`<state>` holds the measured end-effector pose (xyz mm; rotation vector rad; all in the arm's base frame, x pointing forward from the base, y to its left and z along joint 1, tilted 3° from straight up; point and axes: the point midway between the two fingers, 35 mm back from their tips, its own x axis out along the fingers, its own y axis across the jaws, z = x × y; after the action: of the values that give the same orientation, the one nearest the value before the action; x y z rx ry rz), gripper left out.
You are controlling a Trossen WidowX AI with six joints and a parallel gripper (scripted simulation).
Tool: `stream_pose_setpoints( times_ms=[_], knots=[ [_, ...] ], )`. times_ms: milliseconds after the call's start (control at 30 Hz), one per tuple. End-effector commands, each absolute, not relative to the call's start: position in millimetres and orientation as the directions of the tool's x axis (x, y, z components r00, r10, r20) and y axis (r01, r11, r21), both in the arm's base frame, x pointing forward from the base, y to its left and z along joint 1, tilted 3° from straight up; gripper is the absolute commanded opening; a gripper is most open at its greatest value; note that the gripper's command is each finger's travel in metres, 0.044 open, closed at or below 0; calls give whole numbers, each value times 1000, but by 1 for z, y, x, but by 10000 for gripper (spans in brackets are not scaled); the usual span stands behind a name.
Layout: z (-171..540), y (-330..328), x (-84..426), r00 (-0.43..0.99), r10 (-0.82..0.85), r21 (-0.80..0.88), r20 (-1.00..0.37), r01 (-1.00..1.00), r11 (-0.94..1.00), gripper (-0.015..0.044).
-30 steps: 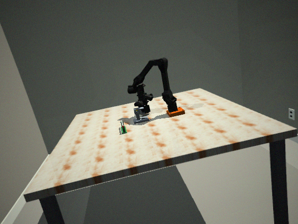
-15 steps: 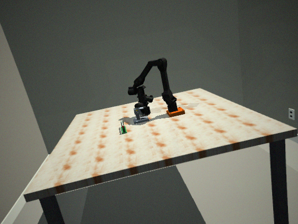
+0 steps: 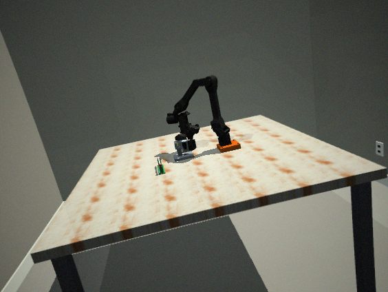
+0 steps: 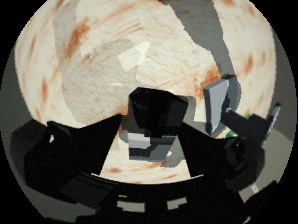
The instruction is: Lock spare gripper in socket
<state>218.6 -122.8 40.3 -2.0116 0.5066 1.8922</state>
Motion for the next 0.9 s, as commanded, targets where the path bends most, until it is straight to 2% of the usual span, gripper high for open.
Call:
stream_pose_setpoints(
  times_ms=[0,867],
  knots=[
    [44,-123,218,54,-31,2,-998,-472,-882,440],
    [90,-116,207,15,-8,1,-1000,-472,-882,440]
  ],
)
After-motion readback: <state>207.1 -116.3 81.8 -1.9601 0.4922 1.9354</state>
